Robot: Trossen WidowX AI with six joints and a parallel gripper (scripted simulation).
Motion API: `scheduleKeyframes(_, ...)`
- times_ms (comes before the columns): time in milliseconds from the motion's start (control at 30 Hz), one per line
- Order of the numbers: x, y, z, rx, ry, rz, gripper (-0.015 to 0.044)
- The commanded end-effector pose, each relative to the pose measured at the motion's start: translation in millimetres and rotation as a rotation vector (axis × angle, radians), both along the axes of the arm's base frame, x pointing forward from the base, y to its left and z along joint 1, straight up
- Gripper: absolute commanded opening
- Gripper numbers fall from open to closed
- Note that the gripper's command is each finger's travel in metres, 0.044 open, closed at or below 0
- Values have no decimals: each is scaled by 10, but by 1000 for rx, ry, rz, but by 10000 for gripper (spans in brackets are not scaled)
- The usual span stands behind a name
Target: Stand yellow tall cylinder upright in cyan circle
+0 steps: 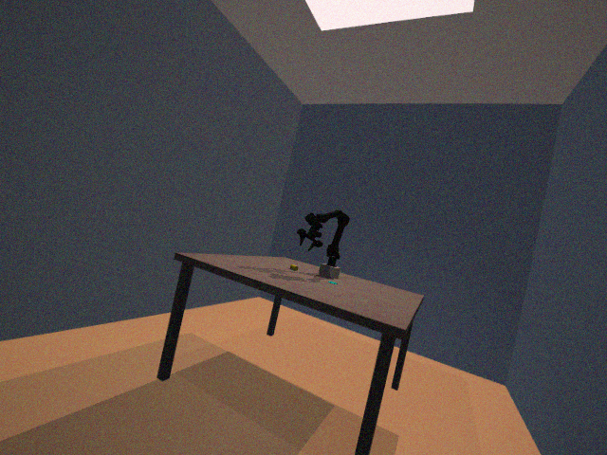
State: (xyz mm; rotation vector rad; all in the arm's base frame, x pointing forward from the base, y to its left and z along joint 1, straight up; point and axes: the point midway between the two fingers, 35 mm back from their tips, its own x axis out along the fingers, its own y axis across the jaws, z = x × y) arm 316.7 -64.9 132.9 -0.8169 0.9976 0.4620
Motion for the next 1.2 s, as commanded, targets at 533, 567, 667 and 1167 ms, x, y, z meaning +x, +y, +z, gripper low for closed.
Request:
scheduleKeyframes(533,-1088,-1124,-506,-31,489,131,309)
scheduleKeyframes(567,-1075,-1134,-584,-31,489,131,309)
scheduleKeyframes(667,-1036,-1166,-1049,-31,489,131,309)
scheduleKeyframes(1167,-1078,-1130,-1587,-31,490,132,152)
